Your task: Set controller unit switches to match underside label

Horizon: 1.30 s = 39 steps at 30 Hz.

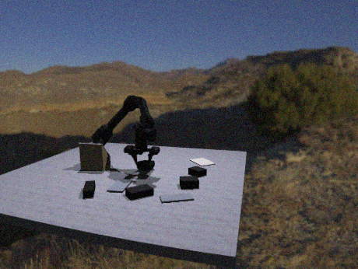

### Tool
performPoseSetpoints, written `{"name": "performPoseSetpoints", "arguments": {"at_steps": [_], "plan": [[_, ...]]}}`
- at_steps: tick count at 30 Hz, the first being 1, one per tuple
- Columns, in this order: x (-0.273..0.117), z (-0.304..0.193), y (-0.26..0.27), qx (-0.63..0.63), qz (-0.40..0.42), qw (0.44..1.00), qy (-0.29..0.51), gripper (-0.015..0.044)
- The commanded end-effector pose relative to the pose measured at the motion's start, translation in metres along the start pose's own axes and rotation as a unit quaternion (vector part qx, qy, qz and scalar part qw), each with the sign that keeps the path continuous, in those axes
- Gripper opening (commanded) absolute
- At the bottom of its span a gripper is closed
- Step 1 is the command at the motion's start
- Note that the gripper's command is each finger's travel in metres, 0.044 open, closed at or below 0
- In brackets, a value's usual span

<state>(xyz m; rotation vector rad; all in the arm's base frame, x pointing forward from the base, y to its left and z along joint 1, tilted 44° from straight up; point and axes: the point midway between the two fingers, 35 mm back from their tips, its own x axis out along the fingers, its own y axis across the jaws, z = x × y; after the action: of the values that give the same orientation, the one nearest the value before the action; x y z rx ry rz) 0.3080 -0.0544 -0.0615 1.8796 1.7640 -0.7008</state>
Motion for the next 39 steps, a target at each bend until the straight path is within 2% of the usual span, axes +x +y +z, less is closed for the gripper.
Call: {"name": "performPoseSetpoints", "arguments": {"at_steps": [1,39], "plan": [[-0.004,-0.004,0.0,0.002,0.001,1.0,-0.004,0.0336],[-0.025,-0.027,0.0,0.003,0.0,0.999,-0.043,0.0336]]}}
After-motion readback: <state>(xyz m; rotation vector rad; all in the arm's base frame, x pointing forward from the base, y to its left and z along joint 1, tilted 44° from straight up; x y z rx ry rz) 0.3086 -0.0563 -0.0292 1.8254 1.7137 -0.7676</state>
